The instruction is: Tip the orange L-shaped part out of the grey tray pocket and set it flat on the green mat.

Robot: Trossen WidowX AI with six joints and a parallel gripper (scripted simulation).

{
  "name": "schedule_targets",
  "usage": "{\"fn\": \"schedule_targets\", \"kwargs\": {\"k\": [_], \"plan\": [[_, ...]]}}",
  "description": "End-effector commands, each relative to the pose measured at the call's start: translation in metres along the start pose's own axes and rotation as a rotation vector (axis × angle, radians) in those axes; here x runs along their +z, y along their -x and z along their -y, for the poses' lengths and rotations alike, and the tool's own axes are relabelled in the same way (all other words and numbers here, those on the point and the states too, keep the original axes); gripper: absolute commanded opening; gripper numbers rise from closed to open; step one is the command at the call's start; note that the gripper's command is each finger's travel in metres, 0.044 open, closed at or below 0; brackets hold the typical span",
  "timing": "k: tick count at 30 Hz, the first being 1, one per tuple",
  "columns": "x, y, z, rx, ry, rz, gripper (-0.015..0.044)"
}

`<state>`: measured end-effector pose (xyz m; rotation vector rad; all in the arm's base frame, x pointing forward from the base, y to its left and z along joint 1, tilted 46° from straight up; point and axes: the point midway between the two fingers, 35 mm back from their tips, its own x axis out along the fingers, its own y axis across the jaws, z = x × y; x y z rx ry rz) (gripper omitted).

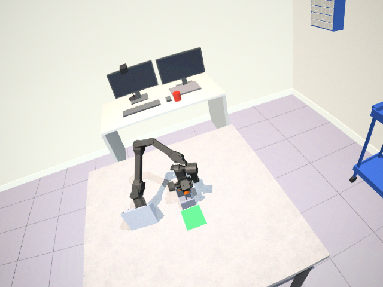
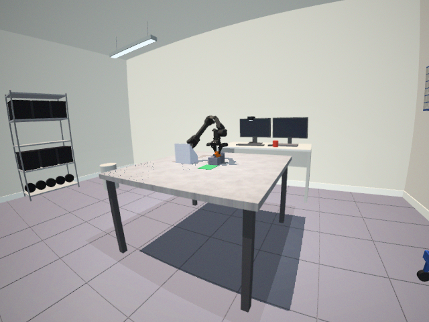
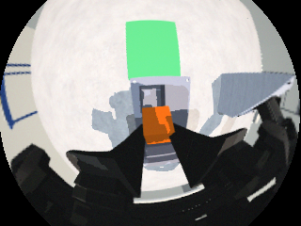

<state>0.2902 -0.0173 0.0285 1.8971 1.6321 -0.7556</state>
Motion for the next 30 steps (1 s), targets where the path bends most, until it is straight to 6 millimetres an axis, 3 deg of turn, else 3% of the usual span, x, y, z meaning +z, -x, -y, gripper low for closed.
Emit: {"fn": "schedule_targets", "kwargs": {"k": [1, 30], "plan": [[0.000, 0.007, 0.000, 0.000, 0.004, -0.001, 0.0000], [0.000, 0.051, 0.000, -0.001, 0.002, 0.000, 0.0000]]}}
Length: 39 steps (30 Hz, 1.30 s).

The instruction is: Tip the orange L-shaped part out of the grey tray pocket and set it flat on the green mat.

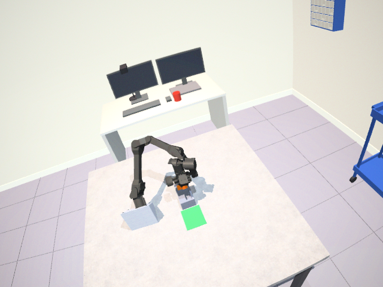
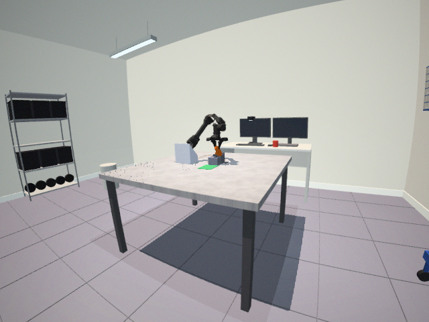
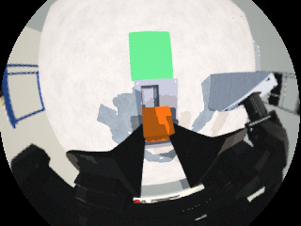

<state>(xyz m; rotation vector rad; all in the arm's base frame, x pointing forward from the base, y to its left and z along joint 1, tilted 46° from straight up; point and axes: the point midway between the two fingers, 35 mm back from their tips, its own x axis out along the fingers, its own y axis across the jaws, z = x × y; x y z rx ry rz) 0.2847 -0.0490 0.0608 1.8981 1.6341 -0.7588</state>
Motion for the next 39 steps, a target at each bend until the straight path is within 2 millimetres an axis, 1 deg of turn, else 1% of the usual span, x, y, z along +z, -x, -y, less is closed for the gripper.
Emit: {"fn": "schedule_targets", "kwargs": {"k": [1, 12, 15, 20, 22, 25, 39], "plan": [[0.000, 0.008, 0.000, 0.001, 0.005, 0.001, 0.0000], [0.000, 0.025, 0.000, 0.001, 0.005, 0.001, 0.0000], [0.000, 0.024, 0.000, 0.001, 0.005, 0.001, 0.0000], [0.000, 0.028, 0.000, 0.001, 0.005, 0.001, 0.0000], [0.003, 0.028, 0.000, 0.001, 0.005, 0.001, 0.0000], [0.013, 0.027, 0.001, 0.001, 0.005, 0.002, 0.0000], [0.082, 0.025, 0.006, 0.001, 0.006, 0.005, 0.0000]]}}
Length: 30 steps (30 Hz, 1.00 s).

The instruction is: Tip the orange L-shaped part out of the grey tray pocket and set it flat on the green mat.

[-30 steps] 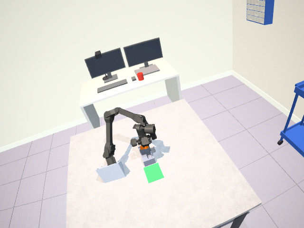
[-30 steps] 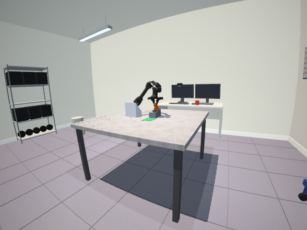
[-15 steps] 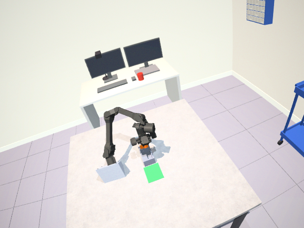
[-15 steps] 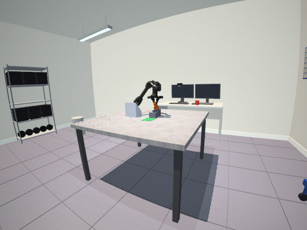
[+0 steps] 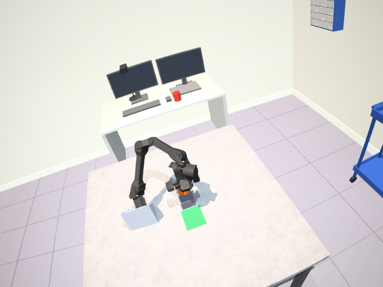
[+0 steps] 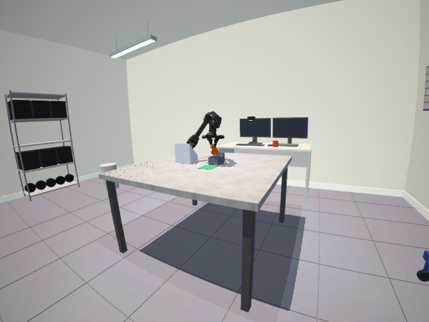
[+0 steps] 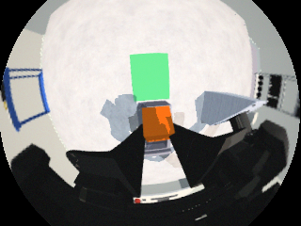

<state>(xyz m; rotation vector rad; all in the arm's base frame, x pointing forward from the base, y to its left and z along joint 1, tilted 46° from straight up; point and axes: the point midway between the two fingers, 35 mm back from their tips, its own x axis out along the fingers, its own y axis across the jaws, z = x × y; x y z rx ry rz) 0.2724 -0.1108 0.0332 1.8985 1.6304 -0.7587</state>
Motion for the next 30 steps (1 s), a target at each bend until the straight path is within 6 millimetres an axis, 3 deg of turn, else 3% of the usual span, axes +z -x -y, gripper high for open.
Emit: {"fn": "schedule_targets", "kwargs": {"k": [1, 18, 30], "plan": [[0.023, 0.000, 0.002, -0.002, 0.005, 0.003, 0.0000], [0.100, 0.001, 0.010, -0.001, 0.006, 0.008, 0.0000], [0.103, -0.006, 0.010, -0.001, 0.006, 0.008, 0.0000]]}}
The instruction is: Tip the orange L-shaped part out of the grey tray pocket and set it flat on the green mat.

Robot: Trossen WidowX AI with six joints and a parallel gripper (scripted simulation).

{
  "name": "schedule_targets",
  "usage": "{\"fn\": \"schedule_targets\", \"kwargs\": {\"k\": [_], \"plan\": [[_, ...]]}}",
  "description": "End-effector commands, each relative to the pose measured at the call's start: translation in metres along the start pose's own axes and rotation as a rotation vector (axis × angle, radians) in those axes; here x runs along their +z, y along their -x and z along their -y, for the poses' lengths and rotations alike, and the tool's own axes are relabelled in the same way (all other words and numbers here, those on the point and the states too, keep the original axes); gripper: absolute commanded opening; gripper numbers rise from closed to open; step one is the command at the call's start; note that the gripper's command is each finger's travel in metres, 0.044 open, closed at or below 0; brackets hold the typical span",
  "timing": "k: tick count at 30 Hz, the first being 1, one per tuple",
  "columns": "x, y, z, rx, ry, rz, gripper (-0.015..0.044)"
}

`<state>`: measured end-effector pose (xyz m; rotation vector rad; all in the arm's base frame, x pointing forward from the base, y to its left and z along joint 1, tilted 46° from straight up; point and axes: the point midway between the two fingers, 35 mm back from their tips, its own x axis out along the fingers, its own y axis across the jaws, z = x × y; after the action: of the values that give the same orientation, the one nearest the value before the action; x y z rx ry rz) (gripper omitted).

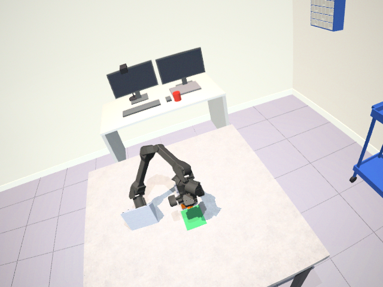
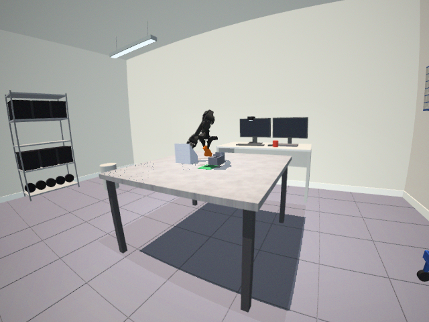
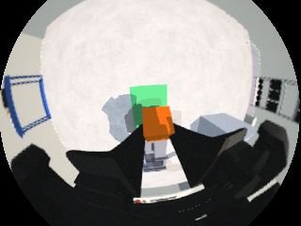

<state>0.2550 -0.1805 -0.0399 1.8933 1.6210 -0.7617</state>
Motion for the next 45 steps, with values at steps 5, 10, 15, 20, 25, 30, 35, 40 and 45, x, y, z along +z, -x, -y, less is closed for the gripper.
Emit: {"fn": "schedule_targets", "kwargs": {"k": [5, 10, 15, 20, 25, 30, 35, 40, 45], "plan": [[0.001, -0.013, 0.001, -0.005, 0.004, -0.001, 0.0000], [0.001, -0.021, 0.001, -0.005, 0.004, -0.001, 0.0000], [0.001, -0.028, 0.001, -0.004, 0.004, -0.001, 0.0000], [0.001, -0.036, 0.001, -0.004, 0.004, -0.002, 0.0000], [0.001, -0.044, 0.001, -0.004, 0.004, -0.002, 0.0000], [0.001, -0.051, 0.001, -0.004, 0.004, -0.002, 0.0000], [0.001, -0.059, 0.001, -0.004, 0.004, -0.003, 0.0000], [0.000, -0.067, 0.001, -0.004, 0.004, -0.003, 0.0000], [0.000, -0.075, 0.001, -0.004, 0.004, -0.003, 0.0000]]}}
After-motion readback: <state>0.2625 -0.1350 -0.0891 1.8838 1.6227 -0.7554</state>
